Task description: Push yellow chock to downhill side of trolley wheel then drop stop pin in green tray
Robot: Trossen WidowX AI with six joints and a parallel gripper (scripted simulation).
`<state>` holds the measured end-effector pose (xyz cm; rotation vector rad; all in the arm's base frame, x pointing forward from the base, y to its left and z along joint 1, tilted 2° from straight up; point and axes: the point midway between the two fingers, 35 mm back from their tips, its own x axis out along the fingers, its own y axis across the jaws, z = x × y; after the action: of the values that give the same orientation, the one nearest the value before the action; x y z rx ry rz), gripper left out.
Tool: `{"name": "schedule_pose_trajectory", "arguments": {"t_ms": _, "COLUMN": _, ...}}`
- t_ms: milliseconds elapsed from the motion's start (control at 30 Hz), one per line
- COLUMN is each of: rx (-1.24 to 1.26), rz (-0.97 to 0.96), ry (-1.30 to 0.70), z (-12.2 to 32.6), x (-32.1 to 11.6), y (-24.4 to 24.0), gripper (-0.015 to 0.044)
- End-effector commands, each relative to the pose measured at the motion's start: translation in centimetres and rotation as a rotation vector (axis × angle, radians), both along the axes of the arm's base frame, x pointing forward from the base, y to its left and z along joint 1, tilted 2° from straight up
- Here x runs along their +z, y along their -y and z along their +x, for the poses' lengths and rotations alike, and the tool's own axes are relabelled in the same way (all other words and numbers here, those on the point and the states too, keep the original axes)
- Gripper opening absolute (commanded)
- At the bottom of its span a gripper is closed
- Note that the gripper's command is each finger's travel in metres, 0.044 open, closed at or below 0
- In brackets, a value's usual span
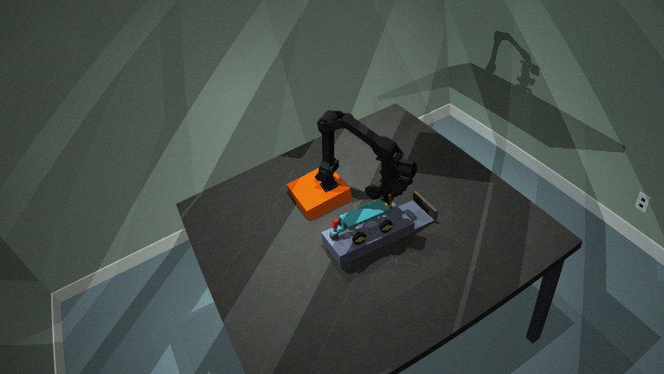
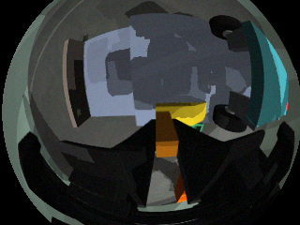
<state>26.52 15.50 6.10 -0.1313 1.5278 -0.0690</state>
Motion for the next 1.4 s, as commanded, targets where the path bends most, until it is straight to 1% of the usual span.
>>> {"name": "schedule_pose_trajectory", "arguments": {"t_ms": 0, "rx": -0.001, "rz": -0.003, "ry": 0.005, "z": 0.0, "x": 0.1, "y": 0.5, "gripper": 0.0000}}
{"name": "schedule_pose_trajectory", "arguments": {"t_ms": 833, "rx": -0.001, "rz": -0.005, "ry": 0.005, "z": 0.1, "x": 0.4, "y": 2.4, "gripper": 0.0000}}
{"name": "schedule_pose_trajectory", "arguments": {"t_ms": 867, "rx": 0.001, "rz": 0.003, "ry": -0.001, "z": 0.0, "x": 0.3, "y": 1.8, "gripper": 0.0000}}
{"name": "schedule_pose_trajectory", "arguments": {"t_ms": 1133, "rx": 0.001, "rz": 0.003, "ry": -0.001, "z": 0.0, "x": 0.3, "y": 1.8, "gripper": 0.0000}}
{"name": "schedule_pose_trajectory", "arguments": {"t_ms": 1367, "rx": 0.001, "rz": 0.003, "ry": -0.001, "z": 0.0, "x": 0.3, "y": 1.8, "gripper": 0.0184}}
